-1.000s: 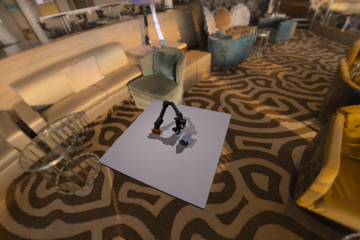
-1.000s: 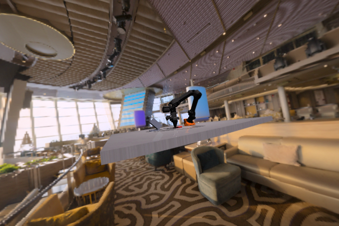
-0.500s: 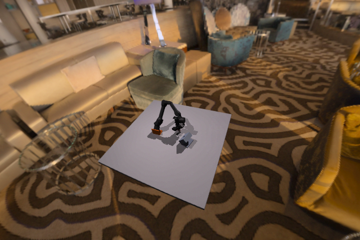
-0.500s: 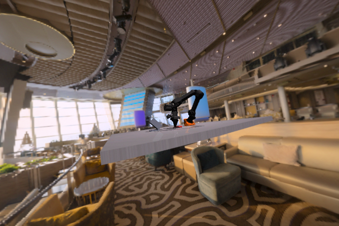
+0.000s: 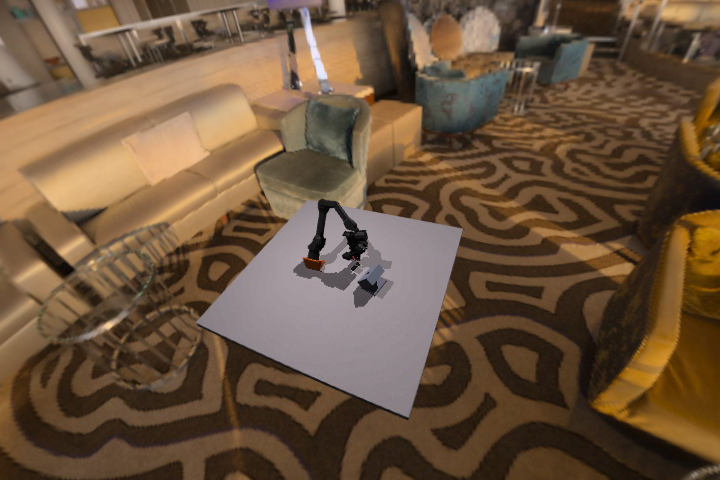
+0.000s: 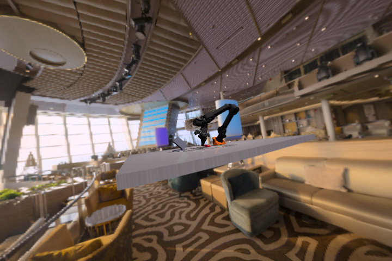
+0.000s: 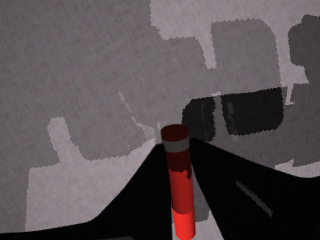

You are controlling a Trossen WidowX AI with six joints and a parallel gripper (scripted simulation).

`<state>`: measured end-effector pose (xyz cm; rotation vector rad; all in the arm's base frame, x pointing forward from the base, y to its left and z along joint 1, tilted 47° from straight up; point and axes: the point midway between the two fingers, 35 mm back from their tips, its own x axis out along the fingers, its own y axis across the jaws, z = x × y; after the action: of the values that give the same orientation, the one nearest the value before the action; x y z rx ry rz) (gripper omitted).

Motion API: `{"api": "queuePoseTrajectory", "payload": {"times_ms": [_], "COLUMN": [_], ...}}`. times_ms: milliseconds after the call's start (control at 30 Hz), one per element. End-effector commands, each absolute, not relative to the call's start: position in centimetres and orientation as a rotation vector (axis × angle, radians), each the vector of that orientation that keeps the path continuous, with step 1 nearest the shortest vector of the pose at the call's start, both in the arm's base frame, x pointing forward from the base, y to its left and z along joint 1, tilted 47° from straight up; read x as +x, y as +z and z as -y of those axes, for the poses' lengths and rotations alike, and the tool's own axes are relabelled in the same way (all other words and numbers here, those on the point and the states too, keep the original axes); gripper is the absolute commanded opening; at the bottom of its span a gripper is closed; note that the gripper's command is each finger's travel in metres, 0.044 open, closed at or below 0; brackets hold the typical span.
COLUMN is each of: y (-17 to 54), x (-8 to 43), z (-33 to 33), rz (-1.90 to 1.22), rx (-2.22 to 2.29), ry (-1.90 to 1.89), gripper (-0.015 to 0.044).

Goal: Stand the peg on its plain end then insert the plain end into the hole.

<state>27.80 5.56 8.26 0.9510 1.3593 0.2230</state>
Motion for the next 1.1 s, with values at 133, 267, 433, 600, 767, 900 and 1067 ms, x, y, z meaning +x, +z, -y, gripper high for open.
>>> {"api": "queuePoseTrajectory", "payload": {"times_ms": [133, 267, 433, 600, 767, 900, 1067], "y": [8.4, 8.6, 8.8, 9.1, 9.3, 9.4, 9.6], "x": [27.3, 27.1, 26.9, 26.6, 26.4, 26.2, 25.9], "z": [-5.4, -5.3, -5.2, -5.1, -5.1, -5.0, -5.0], "rz": [-1.302, -1.271, -1.231, -1.191, -1.151, -1.119, -1.079], "rx": [0.955, 0.954, 0.953, 0.952, 0.95, 0.949, 0.947], "ry": [0.181, 0.164, 0.142, 0.121, 0.099, 0.082, 0.061], "gripper": [0.0049, 0.0049, 0.0049, 0.0049, 0.0049, 0.0049, 0.0049]}}
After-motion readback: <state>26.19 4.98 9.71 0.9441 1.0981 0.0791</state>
